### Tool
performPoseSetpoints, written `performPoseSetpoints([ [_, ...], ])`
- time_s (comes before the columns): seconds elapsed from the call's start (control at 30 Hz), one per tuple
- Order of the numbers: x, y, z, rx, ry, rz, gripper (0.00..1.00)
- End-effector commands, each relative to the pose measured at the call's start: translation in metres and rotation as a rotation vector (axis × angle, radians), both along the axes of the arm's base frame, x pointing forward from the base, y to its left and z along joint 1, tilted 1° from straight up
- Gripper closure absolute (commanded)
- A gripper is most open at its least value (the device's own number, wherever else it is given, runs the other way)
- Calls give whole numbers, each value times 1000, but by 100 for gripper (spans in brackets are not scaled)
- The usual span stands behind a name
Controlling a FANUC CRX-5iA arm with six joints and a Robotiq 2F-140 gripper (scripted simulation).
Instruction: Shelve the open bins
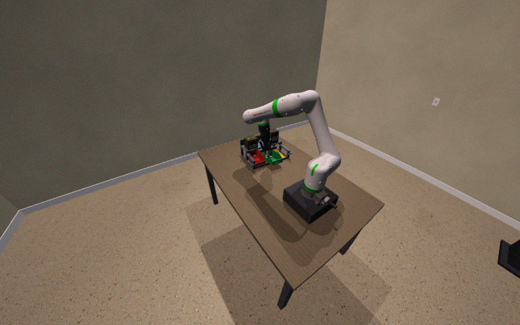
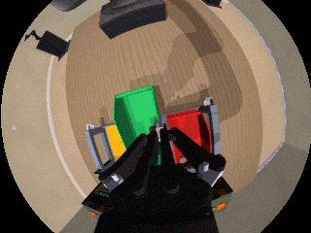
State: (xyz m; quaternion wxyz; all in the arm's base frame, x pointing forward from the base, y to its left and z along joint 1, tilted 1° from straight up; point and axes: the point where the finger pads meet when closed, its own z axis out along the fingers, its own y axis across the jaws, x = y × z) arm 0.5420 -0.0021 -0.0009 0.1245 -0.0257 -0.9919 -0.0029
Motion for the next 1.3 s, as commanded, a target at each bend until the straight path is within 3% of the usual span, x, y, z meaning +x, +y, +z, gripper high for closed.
performPoseSetpoints([
  [0.0, 3, 0, 0, -1, -9, 0, 100],
  [1.27, 11, -1, -2, -2, -41, 0, 100],
])
